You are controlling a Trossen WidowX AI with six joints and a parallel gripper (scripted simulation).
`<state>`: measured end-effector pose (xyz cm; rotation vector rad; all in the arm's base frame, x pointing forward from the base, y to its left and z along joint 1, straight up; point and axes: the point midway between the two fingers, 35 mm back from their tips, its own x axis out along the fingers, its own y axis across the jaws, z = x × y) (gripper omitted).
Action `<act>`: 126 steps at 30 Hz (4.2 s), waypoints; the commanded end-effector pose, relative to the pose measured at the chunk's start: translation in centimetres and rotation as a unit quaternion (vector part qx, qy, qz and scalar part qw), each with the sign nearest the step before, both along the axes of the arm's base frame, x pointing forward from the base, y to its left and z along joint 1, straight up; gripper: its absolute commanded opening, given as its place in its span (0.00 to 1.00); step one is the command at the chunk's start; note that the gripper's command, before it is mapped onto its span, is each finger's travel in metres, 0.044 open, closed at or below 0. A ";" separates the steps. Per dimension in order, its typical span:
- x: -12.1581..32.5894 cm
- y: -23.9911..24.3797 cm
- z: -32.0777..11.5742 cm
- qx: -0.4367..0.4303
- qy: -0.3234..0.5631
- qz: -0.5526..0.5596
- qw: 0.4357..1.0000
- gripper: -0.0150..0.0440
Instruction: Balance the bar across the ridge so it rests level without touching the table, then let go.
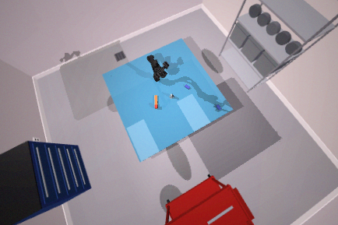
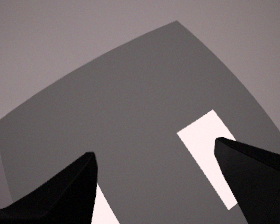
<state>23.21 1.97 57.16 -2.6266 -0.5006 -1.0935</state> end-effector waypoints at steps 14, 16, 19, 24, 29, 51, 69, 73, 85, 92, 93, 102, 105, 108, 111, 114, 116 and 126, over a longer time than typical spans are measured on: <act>12.2 -6.5 -10.8 0.014 0.295 -0.118 0.948 0.79; 13.1 -7.3 -12.3 0.015 0.328 -0.128 0.936 0.79; 14.2 -8.5 -14.7 0.016 0.376 -0.143 0.915 0.79; 15.4 -10.4 -18.7 0.018 0.456 -0.164 0.875 0.79; 15.9 -12.1 -22.8 0.020 0.532 -0.180 0.827 0.79; 10.7 -17.2 -38.1 0.027 0.816 -0.180 0.549 0.79; 5.0 -17.8 -42.7 0.032 0.917 -0.128 0.375 0.79; 5.1 -17.9 -44.2 0.032 0.917 -0.128 0.375 0.79; 5.1 -17.9 -49.6 0.032 0.917 -0.128 0.375 0.79; 5.2 -17.9 -50.1 0.032 0.917 -0.128 0.375 0.79; 5.2 -17.9 -50.3 0.032 0.917 -0.128 0.375 0.79; 5.2 -17.9 -51.8 0.032 0.918 -0.128 0.375 0.79; 5.2 -17.9 -52.2 0.032 0.918 -0.128 0.375 0.79; 5.2 -17.9 -52.2 0.032 0.918 -0.128 0.375 0.79; 5.2 -17.9 -52.2 0.032 0.918 -0.128 0.375 0.79; 5.2 -17.9 -52.2 0.032 0.918 -0.128 0.375 0.79; 5.2 -17.9 -52.2 0.032 0.918 -0.128 0.375 0.79; 5.2 -17.8 -52.1 0.034 0.917 -0.127 0.376 0.57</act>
